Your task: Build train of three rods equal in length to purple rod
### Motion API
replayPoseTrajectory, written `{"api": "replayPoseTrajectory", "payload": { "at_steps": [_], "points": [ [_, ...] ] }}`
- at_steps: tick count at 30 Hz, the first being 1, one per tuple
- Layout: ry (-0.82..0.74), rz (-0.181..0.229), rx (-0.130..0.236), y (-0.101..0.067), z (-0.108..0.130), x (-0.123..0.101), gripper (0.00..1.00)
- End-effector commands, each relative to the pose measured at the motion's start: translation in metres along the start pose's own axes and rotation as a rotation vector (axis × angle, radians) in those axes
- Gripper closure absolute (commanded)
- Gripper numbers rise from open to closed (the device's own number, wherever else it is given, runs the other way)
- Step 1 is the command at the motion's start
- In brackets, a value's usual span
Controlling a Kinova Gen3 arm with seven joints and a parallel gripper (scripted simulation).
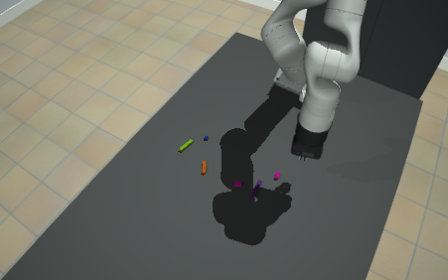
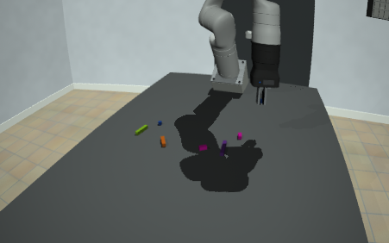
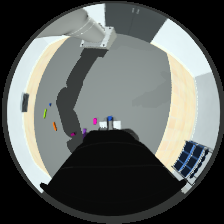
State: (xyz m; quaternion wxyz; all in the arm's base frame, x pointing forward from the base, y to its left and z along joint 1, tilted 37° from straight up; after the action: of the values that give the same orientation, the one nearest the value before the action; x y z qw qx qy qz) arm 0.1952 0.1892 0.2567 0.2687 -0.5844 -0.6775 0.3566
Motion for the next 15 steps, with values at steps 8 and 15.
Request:
{"api": "replayPoseTrajectory", "payload": {
  "at_steps": [8,15],
  "points": [
    [-0.002,-0.017,-0.018,-0.006,-0.012,-0.009,0.76],
    [-0.005,-0.044,-0.05,-0.017,-0.033,-0.032,0.76]
  ]
}}
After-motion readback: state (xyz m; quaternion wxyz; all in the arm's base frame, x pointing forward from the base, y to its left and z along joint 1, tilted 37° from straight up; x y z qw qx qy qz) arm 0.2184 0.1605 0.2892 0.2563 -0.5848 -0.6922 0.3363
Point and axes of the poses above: the point where the finger pads meet when closed, its own y axis out along the fingers, its own x axis across the jaws, z = x × y, the point moved 5 cm from there along -y, back along the fingers, and after that the axes turned 14 degrees about y, right-handed, at the moved point
